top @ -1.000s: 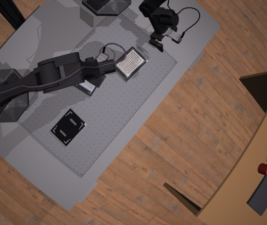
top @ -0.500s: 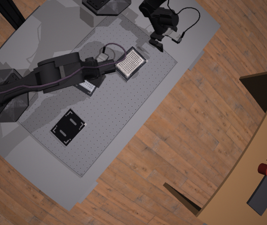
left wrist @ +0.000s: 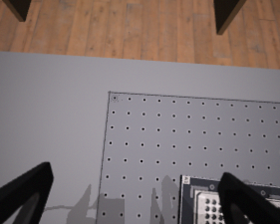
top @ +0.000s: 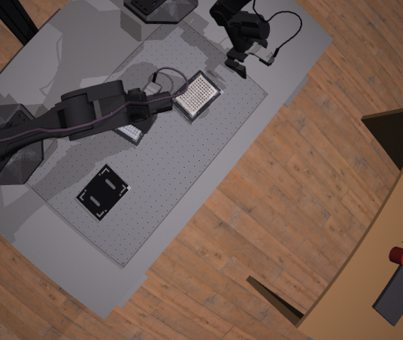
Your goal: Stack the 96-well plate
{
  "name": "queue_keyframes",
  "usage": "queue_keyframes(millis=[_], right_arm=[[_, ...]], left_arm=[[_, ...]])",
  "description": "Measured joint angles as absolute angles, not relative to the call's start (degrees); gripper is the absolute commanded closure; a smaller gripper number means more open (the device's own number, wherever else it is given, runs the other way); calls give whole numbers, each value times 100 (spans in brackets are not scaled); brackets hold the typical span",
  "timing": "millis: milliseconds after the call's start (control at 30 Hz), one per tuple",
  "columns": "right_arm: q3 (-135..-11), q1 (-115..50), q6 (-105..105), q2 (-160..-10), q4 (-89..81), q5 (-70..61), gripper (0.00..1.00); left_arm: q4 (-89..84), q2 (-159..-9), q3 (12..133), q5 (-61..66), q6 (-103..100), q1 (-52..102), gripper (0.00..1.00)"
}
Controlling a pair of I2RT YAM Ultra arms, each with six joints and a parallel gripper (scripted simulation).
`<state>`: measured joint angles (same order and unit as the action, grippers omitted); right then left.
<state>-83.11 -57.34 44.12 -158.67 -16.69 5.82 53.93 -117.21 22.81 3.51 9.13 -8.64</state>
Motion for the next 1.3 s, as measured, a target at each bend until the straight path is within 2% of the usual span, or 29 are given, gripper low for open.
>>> queue_keyframes(millis=[467,500,567,600,1300], right_arm=[[-8335,-5741,4405,-15874,-1706,591,21],[-8333,-5741,4405,-15874,-1702,591,9],[-8329,-5739,4401,-15871,-1695,589,9],[-8329,-5741,4403,-15871,-1695,589,0],[-7905,-5793,4359,-15362,-1944,598,0]], left_arm=[[5393,-11721,2281,351,913,-864,0],[5393,-11721,2281,351,913,-864,0],[5393,-11721,2281,351,913,-864,0],[5393,-11721,2281,351,913,-864,0],[5393,-11721,2281,351,913,-864,0]])
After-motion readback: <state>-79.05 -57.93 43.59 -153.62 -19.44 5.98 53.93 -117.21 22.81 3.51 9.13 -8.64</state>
